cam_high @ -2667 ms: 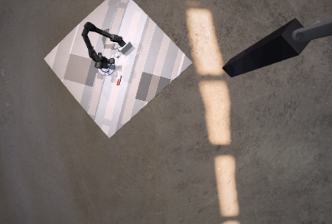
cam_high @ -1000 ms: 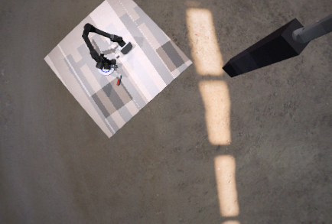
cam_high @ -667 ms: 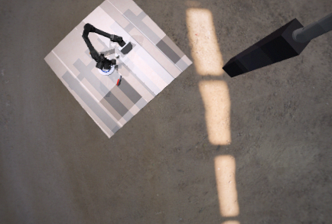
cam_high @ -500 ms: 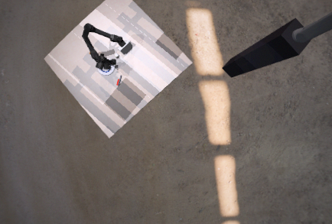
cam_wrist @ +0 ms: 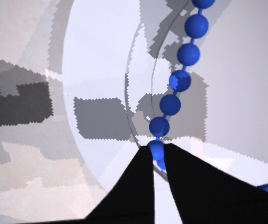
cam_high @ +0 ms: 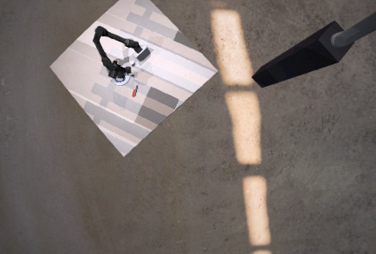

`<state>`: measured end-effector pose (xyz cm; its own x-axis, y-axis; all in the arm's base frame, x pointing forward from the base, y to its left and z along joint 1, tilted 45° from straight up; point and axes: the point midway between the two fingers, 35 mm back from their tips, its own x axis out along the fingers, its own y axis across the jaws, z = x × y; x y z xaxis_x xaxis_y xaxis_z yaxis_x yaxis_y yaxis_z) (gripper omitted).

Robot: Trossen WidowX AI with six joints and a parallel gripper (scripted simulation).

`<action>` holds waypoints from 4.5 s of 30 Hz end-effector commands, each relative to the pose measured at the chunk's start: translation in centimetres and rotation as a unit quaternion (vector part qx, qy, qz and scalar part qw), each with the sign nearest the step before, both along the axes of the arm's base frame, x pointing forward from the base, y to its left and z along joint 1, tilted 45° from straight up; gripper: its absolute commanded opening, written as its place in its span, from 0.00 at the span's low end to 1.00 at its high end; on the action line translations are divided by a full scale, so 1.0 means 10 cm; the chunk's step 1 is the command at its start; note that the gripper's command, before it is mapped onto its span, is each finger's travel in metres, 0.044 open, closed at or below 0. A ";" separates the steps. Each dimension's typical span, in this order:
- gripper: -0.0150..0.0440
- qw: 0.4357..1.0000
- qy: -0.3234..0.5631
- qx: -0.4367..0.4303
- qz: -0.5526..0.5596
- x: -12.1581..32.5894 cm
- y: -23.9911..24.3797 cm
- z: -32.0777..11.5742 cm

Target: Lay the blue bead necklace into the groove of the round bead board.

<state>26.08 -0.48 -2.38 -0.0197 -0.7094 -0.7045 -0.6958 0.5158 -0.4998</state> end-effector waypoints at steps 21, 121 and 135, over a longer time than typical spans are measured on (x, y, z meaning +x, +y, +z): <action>0.79 1.000 -0.004 0.002 -0.005 -0.01 -0.04 -0.05; 0.25 0.977 -0.151 -0.001 -0.152 0.10 -0.02 -0.08; 0.25 0.978 -0.149 -0.002 -0.148 0.07 0.05 -0.07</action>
<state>27.03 -0.28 -2.94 -0.0189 -0.7076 -0.7064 -0.3418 0.6685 -0.6605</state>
